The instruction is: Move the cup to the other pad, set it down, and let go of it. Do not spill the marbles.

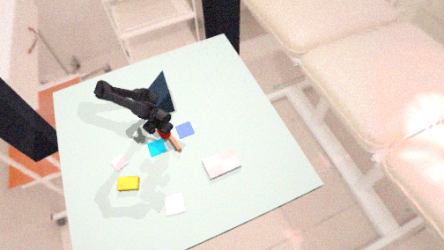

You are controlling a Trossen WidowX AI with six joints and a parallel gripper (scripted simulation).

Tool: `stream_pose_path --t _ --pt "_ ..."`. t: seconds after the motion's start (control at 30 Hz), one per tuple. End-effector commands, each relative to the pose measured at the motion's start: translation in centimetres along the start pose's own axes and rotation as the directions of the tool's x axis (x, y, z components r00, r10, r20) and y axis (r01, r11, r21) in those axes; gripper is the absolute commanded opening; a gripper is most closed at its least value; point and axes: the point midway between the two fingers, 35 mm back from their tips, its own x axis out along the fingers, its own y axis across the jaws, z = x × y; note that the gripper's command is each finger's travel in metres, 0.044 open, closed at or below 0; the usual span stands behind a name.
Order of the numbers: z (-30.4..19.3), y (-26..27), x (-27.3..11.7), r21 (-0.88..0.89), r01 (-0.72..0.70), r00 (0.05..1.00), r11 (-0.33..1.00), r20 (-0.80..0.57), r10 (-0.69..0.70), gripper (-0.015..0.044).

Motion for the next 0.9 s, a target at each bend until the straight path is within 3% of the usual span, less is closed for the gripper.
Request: stream_pose_path --t 0.0,0.87 --pt "1.0 -0.4 0.0 -0.001 -0.001 1.0 1.0 0.004 0.001 0.0" --pt "7.0 -2.8 -0.1 0.0 0.001 1.0 1.0 0.007 -0.001 0.0"
